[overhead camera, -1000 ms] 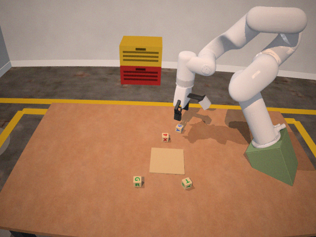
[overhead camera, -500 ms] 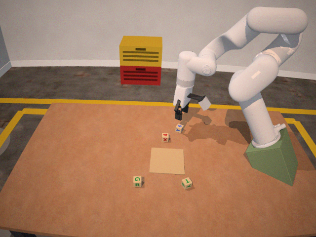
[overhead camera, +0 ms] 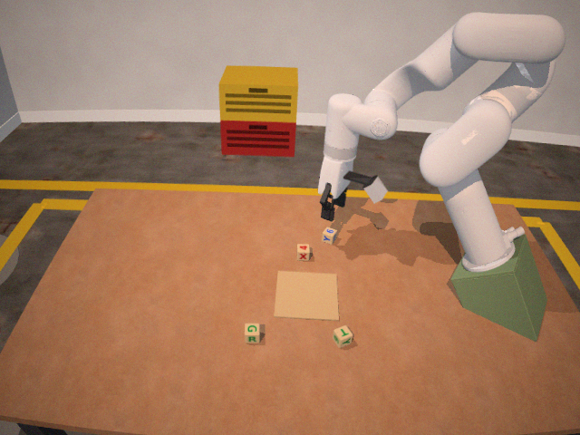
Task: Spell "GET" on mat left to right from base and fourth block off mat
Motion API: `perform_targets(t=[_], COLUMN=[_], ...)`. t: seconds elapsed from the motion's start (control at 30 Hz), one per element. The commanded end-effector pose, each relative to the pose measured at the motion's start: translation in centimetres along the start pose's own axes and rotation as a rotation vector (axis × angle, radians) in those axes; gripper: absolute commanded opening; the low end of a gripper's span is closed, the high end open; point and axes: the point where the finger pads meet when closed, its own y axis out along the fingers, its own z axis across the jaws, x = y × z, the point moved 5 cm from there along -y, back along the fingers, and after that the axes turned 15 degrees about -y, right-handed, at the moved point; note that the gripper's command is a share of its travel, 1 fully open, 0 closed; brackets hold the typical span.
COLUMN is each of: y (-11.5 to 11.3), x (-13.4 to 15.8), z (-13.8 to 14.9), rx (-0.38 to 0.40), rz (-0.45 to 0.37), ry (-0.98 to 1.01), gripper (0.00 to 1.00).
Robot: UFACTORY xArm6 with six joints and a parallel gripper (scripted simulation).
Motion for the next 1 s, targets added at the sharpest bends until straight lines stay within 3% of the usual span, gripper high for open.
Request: perform_targets(t=[0.0, 0.53, 0.97], y=[-0.1, 0.2, 1.6], x=[0.1, 0.1, 0.1], z=[0.0, 0.0, 0.0], rx=[0.0, -0.001, -0.001], rz=[-0.003, -0.003, -0.003], ry=[0.0, 0.001, 0.001], gripper=[0.69, 0.69, 0.69])
